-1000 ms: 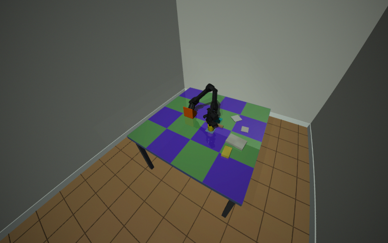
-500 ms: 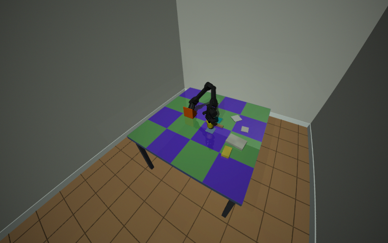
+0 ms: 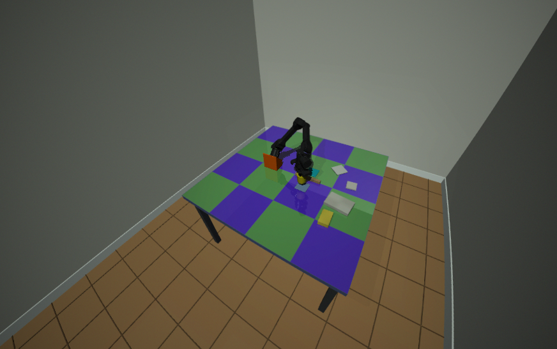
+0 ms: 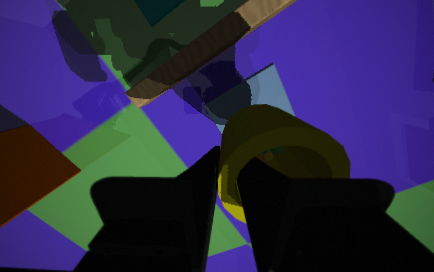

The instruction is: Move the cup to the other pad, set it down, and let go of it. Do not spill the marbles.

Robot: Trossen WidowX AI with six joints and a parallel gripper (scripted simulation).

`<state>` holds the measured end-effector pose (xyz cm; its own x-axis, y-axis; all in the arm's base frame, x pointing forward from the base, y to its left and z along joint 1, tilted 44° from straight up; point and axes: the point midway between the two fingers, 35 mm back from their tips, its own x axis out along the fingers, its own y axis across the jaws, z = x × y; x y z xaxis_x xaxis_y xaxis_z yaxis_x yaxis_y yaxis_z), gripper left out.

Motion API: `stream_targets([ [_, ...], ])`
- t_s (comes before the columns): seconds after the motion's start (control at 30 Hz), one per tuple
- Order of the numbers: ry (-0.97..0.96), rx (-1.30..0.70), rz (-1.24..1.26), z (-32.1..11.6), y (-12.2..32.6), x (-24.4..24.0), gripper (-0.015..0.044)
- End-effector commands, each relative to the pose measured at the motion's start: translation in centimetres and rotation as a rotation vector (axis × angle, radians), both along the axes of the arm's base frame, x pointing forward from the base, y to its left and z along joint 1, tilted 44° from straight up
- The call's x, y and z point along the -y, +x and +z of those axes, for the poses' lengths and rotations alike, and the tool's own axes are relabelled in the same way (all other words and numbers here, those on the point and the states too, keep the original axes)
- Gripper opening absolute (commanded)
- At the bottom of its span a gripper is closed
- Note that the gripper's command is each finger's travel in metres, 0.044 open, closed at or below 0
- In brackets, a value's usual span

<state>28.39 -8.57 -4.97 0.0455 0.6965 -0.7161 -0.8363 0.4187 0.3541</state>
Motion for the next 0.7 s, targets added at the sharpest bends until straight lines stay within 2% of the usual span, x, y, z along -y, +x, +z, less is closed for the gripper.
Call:
stream_targets([
  [0.0, 0.000, -0.001, -0.001, 0.0, 0.0, 0.0, 0.0000],
  [0.67, -0.005, 0.005, 0.001, 2.1, 0.3, -2.2, 0.0000],
])
